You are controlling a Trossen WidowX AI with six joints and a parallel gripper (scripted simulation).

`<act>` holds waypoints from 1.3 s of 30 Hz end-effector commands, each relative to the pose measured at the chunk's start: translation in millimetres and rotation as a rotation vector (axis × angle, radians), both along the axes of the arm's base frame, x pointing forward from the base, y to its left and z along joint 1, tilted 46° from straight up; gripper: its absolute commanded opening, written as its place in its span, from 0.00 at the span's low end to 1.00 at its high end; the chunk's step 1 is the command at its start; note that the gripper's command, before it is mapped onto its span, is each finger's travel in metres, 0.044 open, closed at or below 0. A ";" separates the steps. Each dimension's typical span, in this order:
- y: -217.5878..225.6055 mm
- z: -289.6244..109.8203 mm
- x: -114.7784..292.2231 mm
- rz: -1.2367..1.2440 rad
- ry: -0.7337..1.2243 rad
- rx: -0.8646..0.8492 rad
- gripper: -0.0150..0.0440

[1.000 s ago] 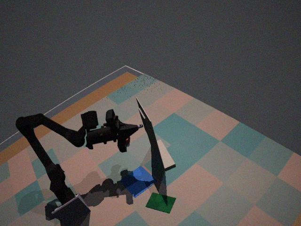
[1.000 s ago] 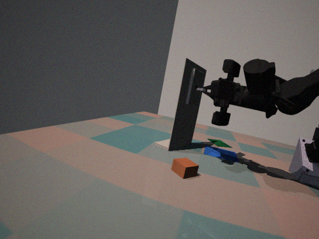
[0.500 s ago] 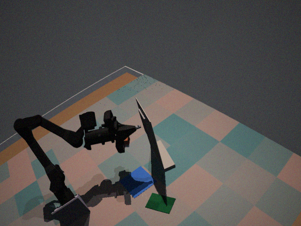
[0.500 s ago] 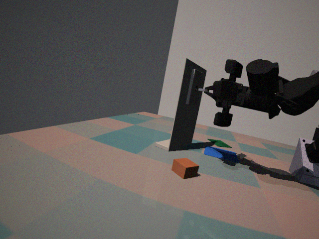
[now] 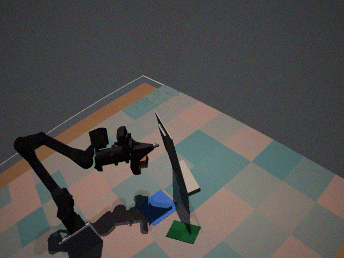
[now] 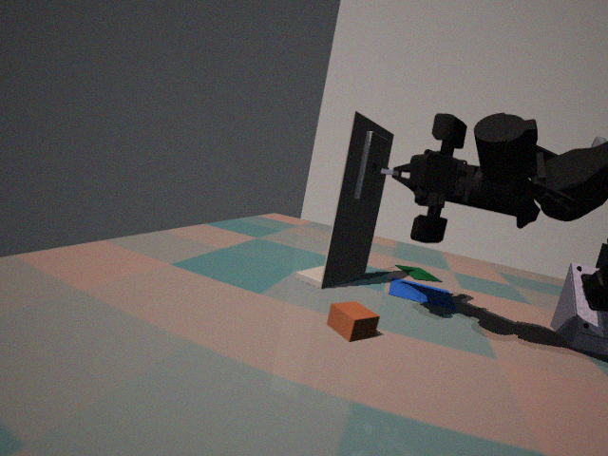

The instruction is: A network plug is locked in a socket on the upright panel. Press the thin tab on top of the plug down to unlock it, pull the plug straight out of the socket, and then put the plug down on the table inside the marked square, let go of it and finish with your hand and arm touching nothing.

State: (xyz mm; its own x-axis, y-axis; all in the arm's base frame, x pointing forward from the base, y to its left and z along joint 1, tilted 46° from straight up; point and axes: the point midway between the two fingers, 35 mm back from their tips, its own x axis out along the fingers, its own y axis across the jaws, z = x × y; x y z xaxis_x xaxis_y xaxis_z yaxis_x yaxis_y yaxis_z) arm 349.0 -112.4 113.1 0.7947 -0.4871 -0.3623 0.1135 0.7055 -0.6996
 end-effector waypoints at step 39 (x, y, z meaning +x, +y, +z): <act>10.3 6.0 -15.8 -0.004 0.005 0.003 0.25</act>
State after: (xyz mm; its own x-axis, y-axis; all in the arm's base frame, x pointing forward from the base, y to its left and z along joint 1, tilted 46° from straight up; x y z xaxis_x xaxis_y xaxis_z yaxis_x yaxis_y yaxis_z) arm 336.5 -102.8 120.3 0.7943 -0.4866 -0.3638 0.1125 0.7062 -0.6990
